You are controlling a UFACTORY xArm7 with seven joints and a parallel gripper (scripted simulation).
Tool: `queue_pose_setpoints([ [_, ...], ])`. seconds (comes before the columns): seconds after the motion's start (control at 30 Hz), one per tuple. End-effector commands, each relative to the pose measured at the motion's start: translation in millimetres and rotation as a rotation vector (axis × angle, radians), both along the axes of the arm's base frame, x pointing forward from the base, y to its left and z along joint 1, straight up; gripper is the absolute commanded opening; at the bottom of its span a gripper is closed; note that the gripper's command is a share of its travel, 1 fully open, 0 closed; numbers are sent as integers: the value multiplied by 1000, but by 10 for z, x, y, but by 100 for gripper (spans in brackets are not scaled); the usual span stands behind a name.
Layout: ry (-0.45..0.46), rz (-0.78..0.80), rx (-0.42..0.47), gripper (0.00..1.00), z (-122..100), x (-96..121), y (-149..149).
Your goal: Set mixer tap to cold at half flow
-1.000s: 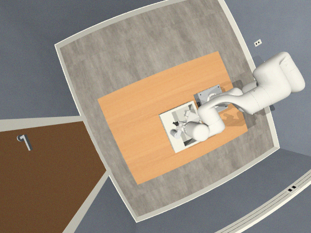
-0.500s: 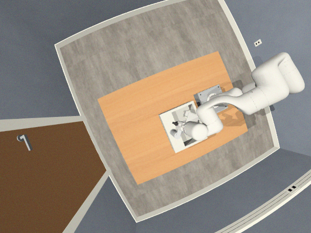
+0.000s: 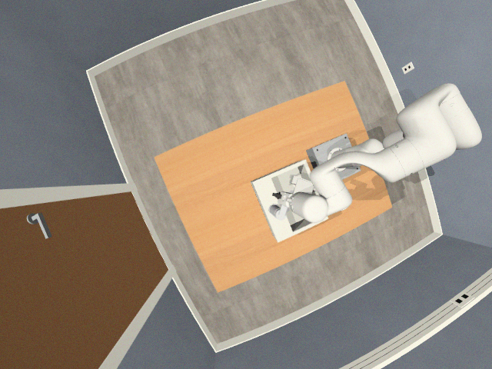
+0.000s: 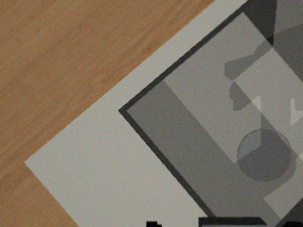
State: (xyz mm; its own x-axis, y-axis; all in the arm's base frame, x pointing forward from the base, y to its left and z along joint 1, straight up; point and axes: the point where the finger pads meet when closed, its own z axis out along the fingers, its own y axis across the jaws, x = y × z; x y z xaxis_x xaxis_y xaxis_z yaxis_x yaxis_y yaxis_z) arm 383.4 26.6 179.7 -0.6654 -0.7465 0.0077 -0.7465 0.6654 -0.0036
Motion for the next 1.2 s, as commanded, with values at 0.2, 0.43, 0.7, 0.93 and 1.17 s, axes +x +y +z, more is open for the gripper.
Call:
queue_pose_setpoints([
  [0.2,-4,0,1,64,12,13,2],
  [0.43,-4,0,1,0,12,13,2],
  [0.7,-4,0,1,0,12,13,2],
  [0.93,-4,0,1,0,12,13,2],
  [1.17,-4,0,1,0,12,13,2],
])
